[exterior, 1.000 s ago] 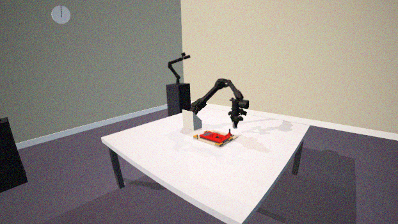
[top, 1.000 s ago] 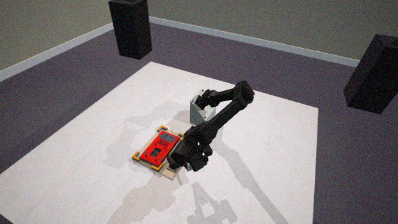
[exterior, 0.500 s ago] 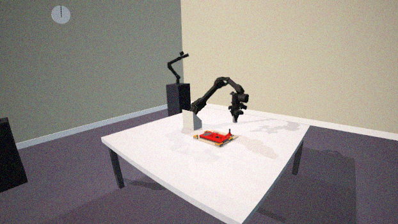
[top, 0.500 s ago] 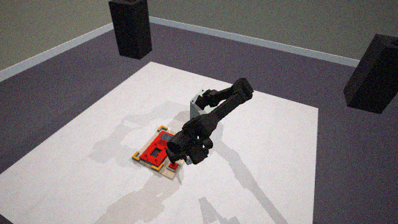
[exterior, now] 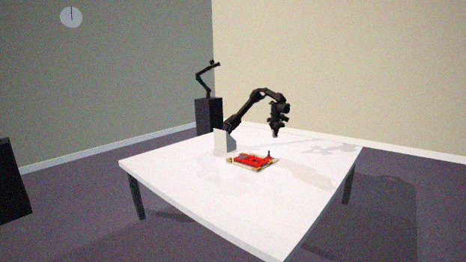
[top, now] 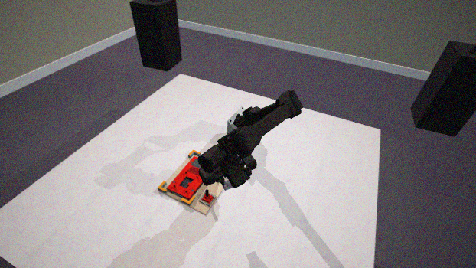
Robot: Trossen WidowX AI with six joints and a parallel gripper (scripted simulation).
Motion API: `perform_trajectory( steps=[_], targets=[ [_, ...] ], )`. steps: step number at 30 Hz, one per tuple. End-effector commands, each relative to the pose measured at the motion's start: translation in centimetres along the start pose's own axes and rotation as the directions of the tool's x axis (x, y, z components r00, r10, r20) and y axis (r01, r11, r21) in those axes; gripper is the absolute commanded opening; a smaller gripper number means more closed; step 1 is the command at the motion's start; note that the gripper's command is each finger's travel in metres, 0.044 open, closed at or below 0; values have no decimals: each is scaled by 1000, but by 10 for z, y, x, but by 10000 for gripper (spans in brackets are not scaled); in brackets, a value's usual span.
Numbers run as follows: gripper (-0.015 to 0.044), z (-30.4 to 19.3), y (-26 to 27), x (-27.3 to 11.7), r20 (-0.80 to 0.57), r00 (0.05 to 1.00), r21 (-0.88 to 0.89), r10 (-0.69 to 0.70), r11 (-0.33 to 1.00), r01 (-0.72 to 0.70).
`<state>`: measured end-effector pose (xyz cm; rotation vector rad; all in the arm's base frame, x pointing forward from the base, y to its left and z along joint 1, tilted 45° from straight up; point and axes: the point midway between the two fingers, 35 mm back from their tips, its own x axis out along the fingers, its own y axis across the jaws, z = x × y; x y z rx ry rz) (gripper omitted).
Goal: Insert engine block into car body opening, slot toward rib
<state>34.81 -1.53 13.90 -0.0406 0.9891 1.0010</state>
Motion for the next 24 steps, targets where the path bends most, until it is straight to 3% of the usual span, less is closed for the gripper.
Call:
perform_trajectory(
  steps=[1, 12, 24],
  targets=[
    [0, 1, 1, 1, 0, 1000, 44, -2, 999, 2],
    [0, 0, 1, 8, 1, 1000, 404, -2, 915, 1],
    [0, 0, 0, 10, 1, 1000, 738, -2, 675, 1]
  ],
)
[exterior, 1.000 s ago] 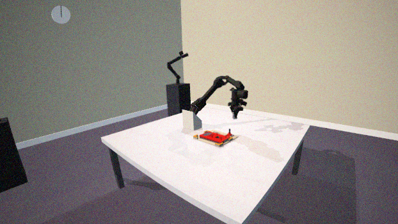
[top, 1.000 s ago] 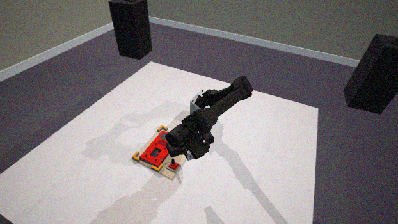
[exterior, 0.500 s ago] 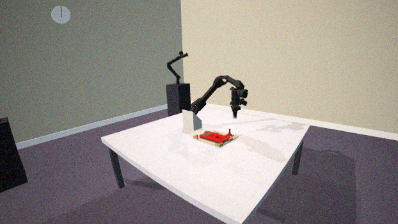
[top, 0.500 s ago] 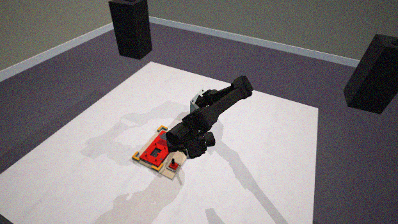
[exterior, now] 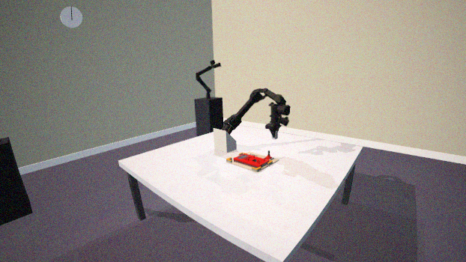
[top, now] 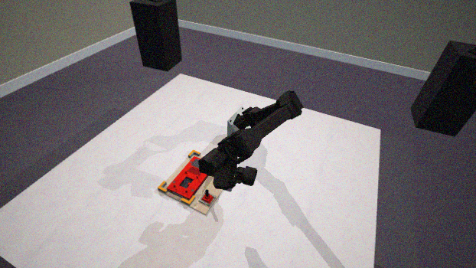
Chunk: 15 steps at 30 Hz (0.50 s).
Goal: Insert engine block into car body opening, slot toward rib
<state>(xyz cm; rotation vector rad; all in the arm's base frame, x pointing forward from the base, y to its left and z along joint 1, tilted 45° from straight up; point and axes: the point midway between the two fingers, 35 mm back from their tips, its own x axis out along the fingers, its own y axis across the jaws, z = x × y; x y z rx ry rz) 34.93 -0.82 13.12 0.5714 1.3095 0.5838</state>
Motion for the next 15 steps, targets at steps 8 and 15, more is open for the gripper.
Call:
perform_trajectory(
  steps=[8, 15],
  targets=[
    [0, 0, 1, 1, 4, 1000, 356, 1, 935, -2],
    [0, 0, 1, 3, 4, 1000, 569, 1, 823, -3]
  ],
)
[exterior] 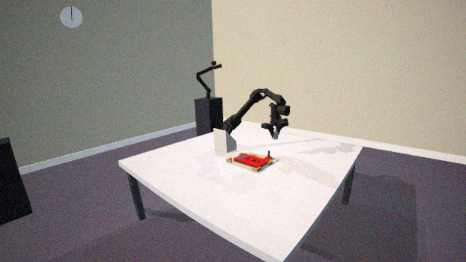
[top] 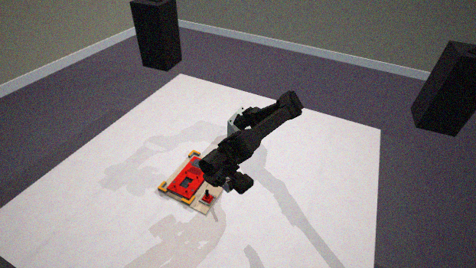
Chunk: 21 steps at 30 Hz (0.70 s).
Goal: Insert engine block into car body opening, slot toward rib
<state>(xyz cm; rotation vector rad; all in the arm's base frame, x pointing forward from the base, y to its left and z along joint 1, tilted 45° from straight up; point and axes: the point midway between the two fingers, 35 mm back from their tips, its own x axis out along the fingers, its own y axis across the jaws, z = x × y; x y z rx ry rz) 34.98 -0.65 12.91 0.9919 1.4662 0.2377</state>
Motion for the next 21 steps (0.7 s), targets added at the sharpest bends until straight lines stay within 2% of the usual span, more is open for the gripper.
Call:
perform_trajectory(
  steps=[1, 11, 21],
  targets=[
    [0, 0, 1, 0, 3, 1000, 122, 3, 993, -4],
    [0, 0, 1, 2, 3, 1000, 450, 3, 893, -4],
    [0, 0, 1, 4, 3, 1000, 725, 3, 688, -5]
  ],
)
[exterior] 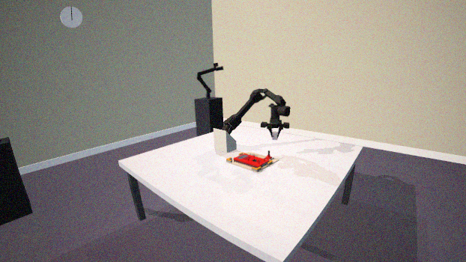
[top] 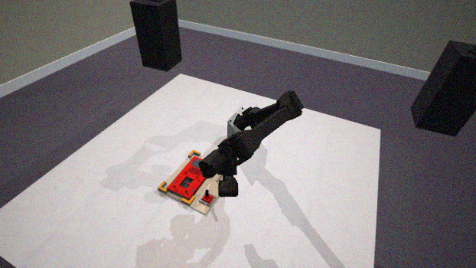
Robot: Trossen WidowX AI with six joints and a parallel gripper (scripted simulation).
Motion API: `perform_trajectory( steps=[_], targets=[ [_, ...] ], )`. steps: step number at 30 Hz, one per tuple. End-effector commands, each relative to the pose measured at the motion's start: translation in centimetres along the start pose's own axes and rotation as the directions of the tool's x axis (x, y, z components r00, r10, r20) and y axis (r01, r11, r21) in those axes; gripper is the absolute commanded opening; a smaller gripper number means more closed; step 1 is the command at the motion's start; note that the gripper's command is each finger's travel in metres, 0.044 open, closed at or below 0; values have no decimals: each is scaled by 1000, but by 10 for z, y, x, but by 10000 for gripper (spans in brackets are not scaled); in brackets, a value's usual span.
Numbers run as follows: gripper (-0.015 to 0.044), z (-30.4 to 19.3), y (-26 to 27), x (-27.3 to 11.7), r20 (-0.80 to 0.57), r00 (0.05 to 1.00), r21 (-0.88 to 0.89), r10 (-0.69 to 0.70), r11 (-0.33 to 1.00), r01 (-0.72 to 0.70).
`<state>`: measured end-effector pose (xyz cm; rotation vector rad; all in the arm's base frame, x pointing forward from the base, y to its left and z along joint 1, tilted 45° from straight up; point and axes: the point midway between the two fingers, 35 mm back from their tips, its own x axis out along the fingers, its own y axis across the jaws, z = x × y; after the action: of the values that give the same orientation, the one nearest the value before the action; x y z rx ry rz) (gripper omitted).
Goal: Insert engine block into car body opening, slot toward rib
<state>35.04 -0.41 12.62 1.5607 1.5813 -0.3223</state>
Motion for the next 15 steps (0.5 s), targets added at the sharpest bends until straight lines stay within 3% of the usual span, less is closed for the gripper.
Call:
perform_trajectory(
  steps=[1, 15],
  targets=[
    [0, -1, 1, 0, 0, 1000, 122, 5, 992, -5],
    [0, -1, 1, 3, 0, 1000, 569, 5, 822, -4]
  ],
)
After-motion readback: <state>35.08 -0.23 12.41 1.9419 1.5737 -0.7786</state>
